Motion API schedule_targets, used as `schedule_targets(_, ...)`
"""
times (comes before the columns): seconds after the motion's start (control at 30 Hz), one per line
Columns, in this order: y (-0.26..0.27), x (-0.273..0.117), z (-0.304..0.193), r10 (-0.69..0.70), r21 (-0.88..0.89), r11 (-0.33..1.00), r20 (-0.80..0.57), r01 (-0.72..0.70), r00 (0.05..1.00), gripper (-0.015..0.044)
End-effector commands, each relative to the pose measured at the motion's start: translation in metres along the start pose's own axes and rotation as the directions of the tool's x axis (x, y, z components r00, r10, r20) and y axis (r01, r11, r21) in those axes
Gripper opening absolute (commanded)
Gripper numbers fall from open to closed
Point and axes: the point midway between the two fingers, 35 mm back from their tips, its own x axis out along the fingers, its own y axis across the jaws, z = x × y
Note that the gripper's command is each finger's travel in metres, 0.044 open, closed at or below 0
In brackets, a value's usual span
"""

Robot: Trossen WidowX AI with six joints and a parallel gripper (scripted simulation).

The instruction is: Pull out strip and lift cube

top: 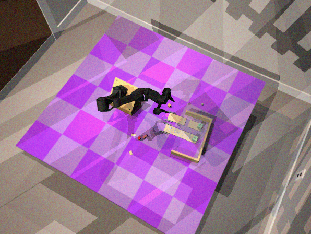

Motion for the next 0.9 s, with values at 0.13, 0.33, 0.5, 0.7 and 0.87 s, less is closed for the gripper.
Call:
schedule_targets(0.13,-0.041,-0.023,-0.016,-0.213,-0.076,0.974,0.013,0.213,0.977,0.0400)
schedule_targets(0.33,-0.041,-0.023,-0.016,-0.213,-0.076,0.974,0.013,0.213,0.977,0.0400)
schedule_targets(0.5,-0.040,-0.003,-0.014,-0.208,-0.106,0.974,-0.083,0.198,0.975,0.0295)
schedule_targets(0.7,-0.046,0.040,-0.020,-0.200,-0.156,0.975,-0.325,0.156,0.924,0.0137)
schedule_targets(0.87,-0.056,0.068,-0.029,-0.195,-0.175,0.977,-0.510,0.122,0.838,0.0006)
